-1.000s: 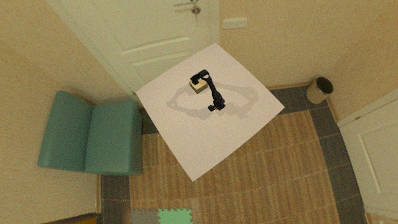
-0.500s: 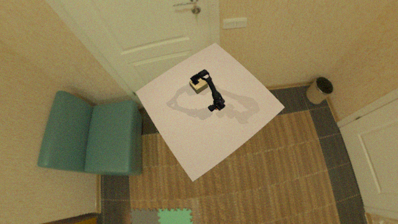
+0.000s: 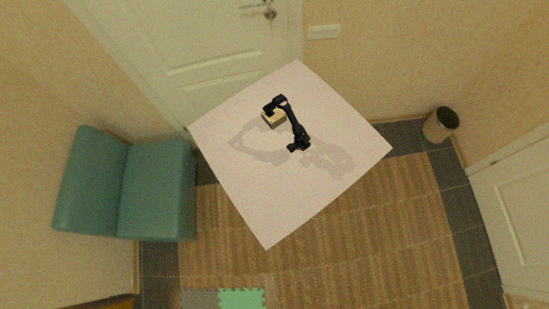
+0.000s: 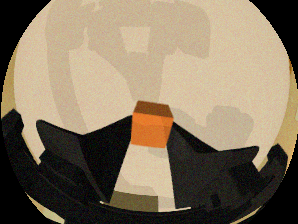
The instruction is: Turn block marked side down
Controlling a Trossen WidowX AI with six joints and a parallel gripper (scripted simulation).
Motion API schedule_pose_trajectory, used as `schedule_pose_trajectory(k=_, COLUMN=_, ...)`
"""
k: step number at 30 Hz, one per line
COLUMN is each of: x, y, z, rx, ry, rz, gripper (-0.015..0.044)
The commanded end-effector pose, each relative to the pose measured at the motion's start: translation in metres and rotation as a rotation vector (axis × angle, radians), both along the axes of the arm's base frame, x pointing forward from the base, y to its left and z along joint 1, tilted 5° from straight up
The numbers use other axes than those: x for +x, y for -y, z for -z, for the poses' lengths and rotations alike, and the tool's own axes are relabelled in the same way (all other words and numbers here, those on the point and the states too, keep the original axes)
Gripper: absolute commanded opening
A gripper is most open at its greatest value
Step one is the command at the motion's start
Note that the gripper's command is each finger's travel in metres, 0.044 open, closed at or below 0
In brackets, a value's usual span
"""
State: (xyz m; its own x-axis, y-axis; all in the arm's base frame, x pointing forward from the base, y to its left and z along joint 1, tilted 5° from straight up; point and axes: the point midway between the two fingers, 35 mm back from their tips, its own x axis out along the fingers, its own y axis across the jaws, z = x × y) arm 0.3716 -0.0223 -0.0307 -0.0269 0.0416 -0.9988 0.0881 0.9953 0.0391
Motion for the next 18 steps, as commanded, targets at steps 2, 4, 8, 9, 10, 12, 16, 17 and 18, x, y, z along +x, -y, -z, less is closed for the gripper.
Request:
schedule_pose_trajectory(k=2, x=0.002, y=0.0, z=-0.005, rx=0.002, ry=0.013, rz=0.001, gripper=0.0)
schedule_pose_trajectory(k=4, x=0.002, y=0.0, z=-0.003, rx=0.0, ry=0.041, rz=0.002, gripper=0.0)
schedule_pose_trajectory(k=8, x=0.003, y=0.0, z=0.001, rx=-0.007, ry=0.101, rz=0.005, gripper=0.0)
schedule_pose_trajectory(k=9, x=0.004, y=0.0, z=0.002, rx=-0.008, ry=0.116, rz=0.005, gripper=0.0)
schedule_pose_trajectory(k=10, x=0.004, y=0.0, z=0.002, rx=-0.01, ry=0.132, rz=0.006, gripper=0.0)
schedule_pose_trajectory(k=12, x=0.004, y=0.0, z=0.004, rx=-0.013, ry=0.162, rz=0.007, gripper=0.0)
schedule_pose_trajectory(k=16, x=0.004, y=0.0, z=0.006, rx=-0.018, ry=0.223, rz=0.009, gripper=0.0)
schedule_pose_trajectory(k=17, x=0.004, y=0.0, z=0.006, rx=-0.02, ry=0.238, rz=0.01, gripper=0.0)
schedule_pose_trajectory(k=18, x=0.004, y=0.0, z=0.007, rx=-0.021, ry=0.253, rz=0.011, gripper=0.0)
